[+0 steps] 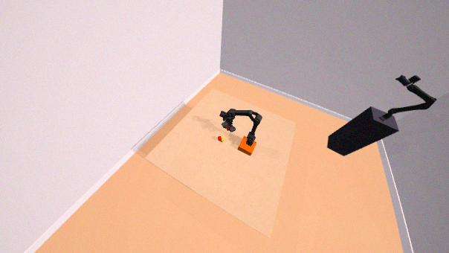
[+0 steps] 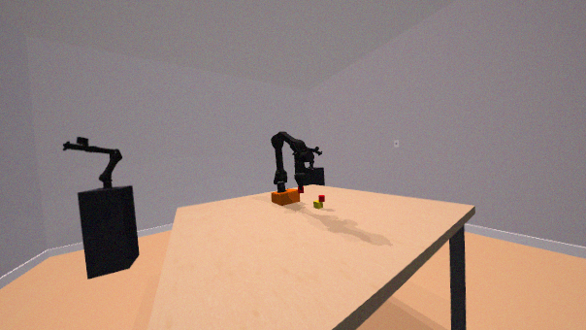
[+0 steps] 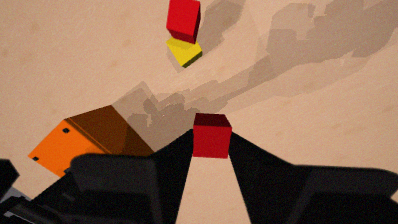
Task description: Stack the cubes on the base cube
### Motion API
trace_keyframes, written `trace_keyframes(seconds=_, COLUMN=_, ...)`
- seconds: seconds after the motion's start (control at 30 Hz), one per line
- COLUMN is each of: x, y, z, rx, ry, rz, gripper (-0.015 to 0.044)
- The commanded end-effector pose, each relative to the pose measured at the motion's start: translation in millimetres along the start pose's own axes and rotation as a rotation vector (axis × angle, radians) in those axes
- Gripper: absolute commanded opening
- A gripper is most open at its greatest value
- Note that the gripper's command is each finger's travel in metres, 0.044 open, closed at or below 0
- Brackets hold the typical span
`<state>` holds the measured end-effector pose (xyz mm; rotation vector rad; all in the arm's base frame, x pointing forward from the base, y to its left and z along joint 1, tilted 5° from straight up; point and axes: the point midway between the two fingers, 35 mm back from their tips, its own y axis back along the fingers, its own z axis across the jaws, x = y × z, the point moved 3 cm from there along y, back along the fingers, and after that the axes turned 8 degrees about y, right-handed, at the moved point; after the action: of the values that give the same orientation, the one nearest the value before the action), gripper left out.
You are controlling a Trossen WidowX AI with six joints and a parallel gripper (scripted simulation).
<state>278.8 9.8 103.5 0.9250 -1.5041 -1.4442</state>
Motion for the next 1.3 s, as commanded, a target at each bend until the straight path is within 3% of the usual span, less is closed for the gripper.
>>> trace_keyframes(seconds=0.0, x=-12, y=-1, z=3, rx=-0.004, ry=-0.013, rz=-0.004, gripper=0.0105)
trace_keyframes(seconds=0.93, x=-81, y=-2, z=35, rx=-0.002, ry=-0.087, rz=-0.019, gripper=0.0105)
trace_keyframes(seconds=1.27, x=-80, y=-30, z=36, rx=-0.002, ry=-0.088, rz=-0.019, gripper=0.0105)
